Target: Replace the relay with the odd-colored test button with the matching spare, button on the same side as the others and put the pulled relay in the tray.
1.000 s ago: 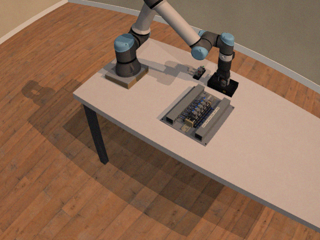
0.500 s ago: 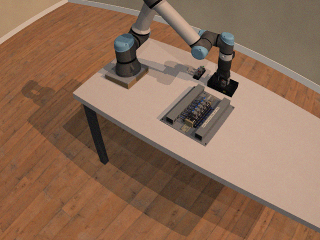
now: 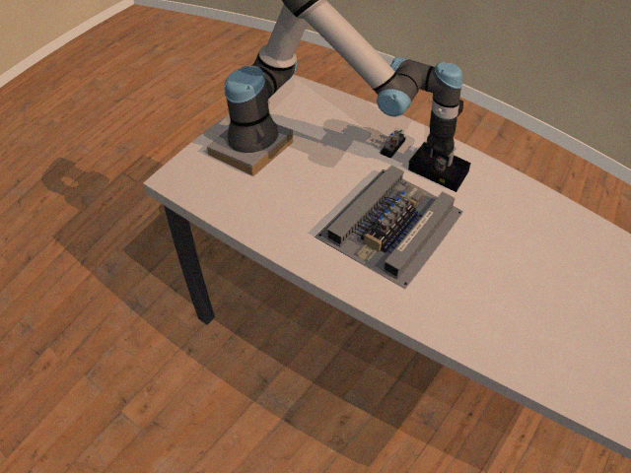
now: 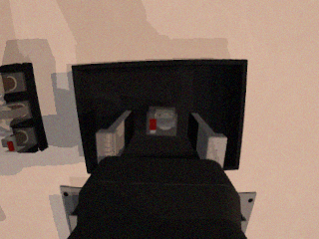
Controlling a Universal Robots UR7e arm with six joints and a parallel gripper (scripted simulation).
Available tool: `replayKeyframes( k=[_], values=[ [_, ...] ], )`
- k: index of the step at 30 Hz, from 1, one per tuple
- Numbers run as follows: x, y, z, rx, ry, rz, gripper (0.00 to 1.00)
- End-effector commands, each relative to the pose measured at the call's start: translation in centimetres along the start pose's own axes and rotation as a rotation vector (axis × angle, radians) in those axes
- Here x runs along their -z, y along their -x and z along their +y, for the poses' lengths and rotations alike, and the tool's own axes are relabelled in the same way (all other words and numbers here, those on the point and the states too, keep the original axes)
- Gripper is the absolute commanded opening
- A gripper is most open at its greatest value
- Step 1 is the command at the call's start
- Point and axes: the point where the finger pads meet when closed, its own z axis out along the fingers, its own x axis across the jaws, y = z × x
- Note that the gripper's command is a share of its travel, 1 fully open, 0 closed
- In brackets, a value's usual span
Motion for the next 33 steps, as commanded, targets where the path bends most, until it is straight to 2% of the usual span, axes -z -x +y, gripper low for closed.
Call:
replayKeyframes(
  k=[1, 33],
  values=[
    [0.23, -0.05, -0.01, 0.0, 0.0, 0.002, 1.0],
    [1.06, -0.04, -0.01, 0.0, 0.0, 0.002, 1.0]
  ],
)
